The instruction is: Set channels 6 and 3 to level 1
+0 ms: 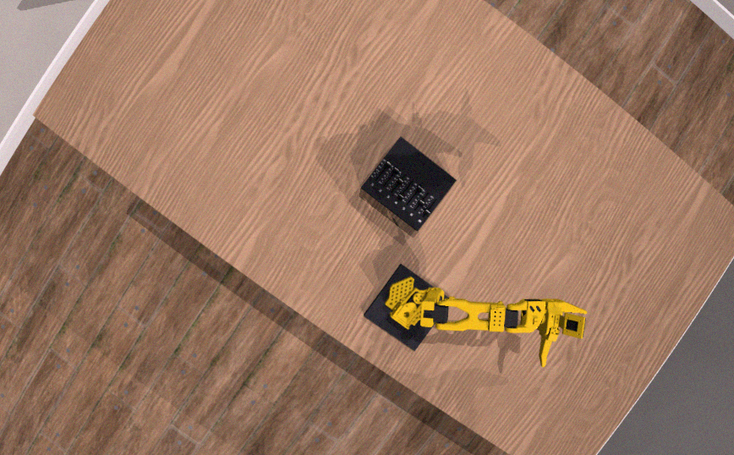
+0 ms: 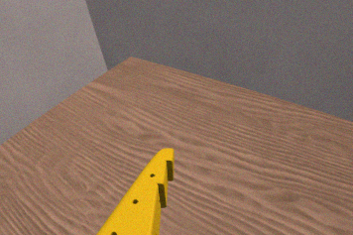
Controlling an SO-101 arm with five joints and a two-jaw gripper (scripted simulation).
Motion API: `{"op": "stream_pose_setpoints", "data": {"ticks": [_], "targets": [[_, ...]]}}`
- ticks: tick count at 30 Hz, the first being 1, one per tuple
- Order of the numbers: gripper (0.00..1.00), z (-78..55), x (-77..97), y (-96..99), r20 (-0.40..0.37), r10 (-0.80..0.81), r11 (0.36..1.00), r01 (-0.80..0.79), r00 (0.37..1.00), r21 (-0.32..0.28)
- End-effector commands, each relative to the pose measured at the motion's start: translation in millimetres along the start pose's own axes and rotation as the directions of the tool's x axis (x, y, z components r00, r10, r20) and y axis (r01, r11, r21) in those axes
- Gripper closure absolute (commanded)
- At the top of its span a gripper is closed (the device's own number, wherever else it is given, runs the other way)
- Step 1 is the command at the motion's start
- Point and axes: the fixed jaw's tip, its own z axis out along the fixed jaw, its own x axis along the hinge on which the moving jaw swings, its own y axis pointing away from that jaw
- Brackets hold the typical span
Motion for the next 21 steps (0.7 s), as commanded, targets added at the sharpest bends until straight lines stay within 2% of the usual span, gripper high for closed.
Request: {"op": "stream_pose_setpoints", "data": {"ticks": [1, 4, 5, 12, 19, 21], "targets": [[0.0, -0.8, -1.3, 0.0, 0.004, 0.001, 1.0, -0.001, 1.0, 0.0], [0.0, -0.8, -1.3, 0.0, 0.004, 0.001, 1.0, -0.001, 1.0, 0.0], [1.0, -0.8, -1.3, 0.0, 0.004, 0.001, 1.0, -0.001, 1.0, 0.0], [1.0, -1.5, -0.2, 5.1, -0.006, 0.003, 1.0, -0.003, 1.0, -0.016], [1.0, -5.9, 5.2, 28.6, -0.053, 0.01, 0.996, -0.014, 0.999, -0.087], [1.0, -5.9, 5.2, 28.6, -0.053, 0.01, 0.996, -0.014, 0.999, -0.087]]}}
